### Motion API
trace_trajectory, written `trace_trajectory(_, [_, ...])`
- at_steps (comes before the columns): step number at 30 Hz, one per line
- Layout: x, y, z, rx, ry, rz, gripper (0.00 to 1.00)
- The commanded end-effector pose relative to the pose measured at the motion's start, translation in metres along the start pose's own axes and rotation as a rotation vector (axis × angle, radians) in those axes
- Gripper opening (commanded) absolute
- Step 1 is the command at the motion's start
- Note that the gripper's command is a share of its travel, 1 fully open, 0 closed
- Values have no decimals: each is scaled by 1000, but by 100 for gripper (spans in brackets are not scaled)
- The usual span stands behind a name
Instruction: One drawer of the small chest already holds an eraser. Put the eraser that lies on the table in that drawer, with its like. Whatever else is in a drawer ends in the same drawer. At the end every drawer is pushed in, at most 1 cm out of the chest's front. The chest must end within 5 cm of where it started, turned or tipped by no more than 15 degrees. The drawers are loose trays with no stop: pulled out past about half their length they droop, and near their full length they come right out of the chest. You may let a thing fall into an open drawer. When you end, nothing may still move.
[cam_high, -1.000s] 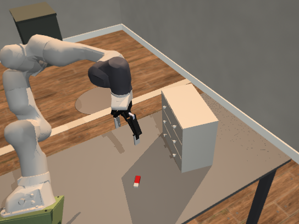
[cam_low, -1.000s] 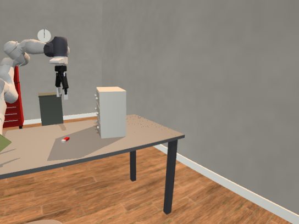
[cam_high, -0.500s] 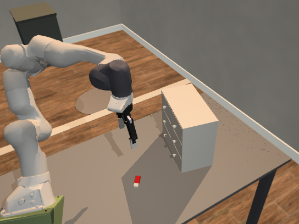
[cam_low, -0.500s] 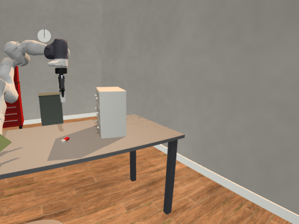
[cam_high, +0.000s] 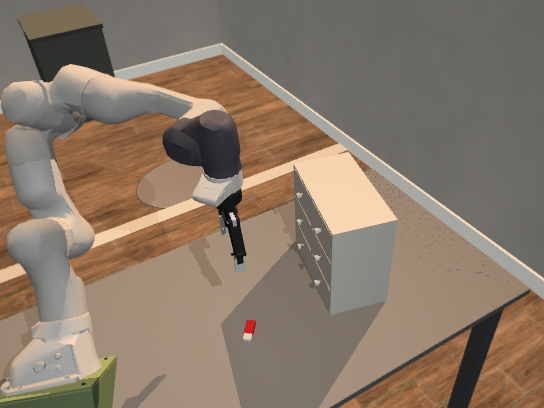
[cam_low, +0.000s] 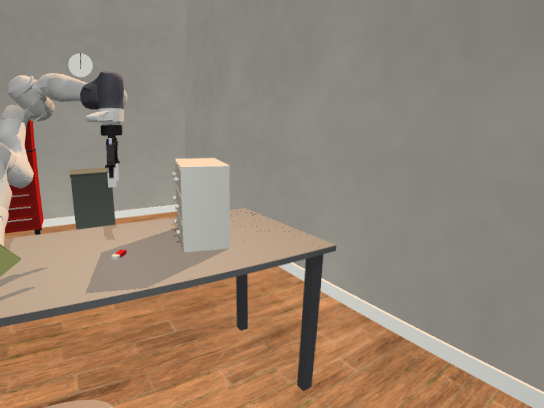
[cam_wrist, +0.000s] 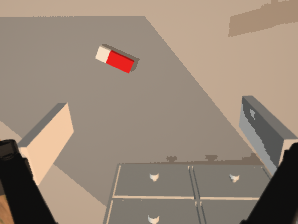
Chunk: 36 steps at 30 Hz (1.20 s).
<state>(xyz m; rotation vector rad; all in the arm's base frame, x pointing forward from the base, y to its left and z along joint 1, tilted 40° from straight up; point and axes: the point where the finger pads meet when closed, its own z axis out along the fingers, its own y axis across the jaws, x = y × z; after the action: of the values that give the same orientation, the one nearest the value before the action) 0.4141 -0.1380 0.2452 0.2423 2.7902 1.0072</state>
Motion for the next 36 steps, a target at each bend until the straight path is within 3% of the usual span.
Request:
trace_trajectory(1, [-1,-1,0,3,-5,47,100])
trace_trajectory(14, [-3,-1,2,4,-33,46,100])
trace_trajectory(18, [-8,-1,7,5,-80,46,100])
trace_trajectory(24, [-20,-2,19,8,-206,46,100])
trace_trajectory(29, [-36,-2,34,11,-370,45,100])
trace_trajectory(31, [-36,-2,34,11,-370,45,100])
trace_trajectory(36, [-53,-3,51,15,-542,44,100])
